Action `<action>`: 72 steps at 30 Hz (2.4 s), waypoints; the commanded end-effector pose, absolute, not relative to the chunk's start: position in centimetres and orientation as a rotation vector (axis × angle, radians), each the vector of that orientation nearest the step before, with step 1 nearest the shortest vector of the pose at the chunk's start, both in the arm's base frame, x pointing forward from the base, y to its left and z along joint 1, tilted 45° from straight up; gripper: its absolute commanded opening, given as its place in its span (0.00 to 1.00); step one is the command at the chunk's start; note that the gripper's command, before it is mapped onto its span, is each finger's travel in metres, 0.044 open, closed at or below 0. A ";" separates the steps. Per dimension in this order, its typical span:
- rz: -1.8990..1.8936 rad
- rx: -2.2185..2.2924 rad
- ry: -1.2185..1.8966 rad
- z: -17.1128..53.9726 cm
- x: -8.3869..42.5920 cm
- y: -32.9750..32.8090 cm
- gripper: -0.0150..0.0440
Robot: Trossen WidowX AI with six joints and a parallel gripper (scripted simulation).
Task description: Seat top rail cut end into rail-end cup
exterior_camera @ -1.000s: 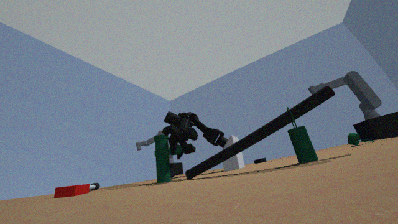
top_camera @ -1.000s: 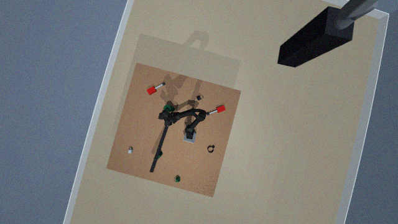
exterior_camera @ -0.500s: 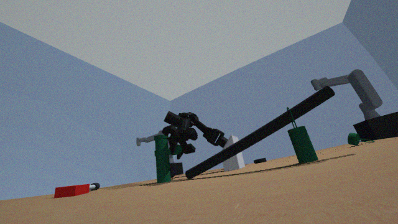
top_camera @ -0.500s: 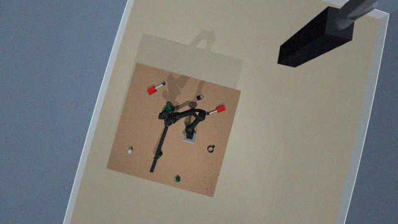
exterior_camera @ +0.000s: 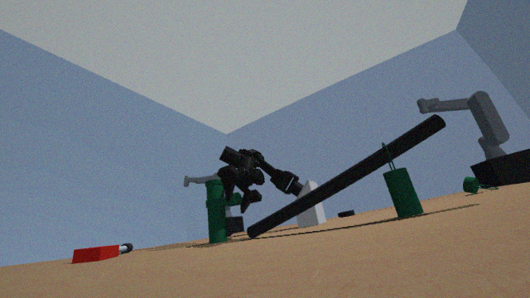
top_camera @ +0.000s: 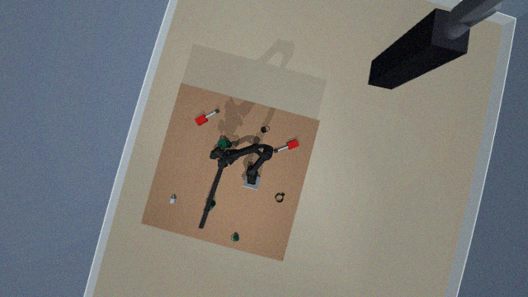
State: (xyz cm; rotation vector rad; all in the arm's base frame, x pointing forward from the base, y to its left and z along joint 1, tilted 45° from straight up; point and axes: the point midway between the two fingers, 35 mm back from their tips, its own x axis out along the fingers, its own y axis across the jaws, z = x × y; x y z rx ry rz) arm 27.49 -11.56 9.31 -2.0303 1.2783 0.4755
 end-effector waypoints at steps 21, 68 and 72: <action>0.385 -1.883 1.268 9.0 28.2 -5.3 1.00; -0.088 -1.193 1.410 5.1 28.3 6.2 1.00; 0.230 -1.455 1.623 3.3 28.6 4.8 1.00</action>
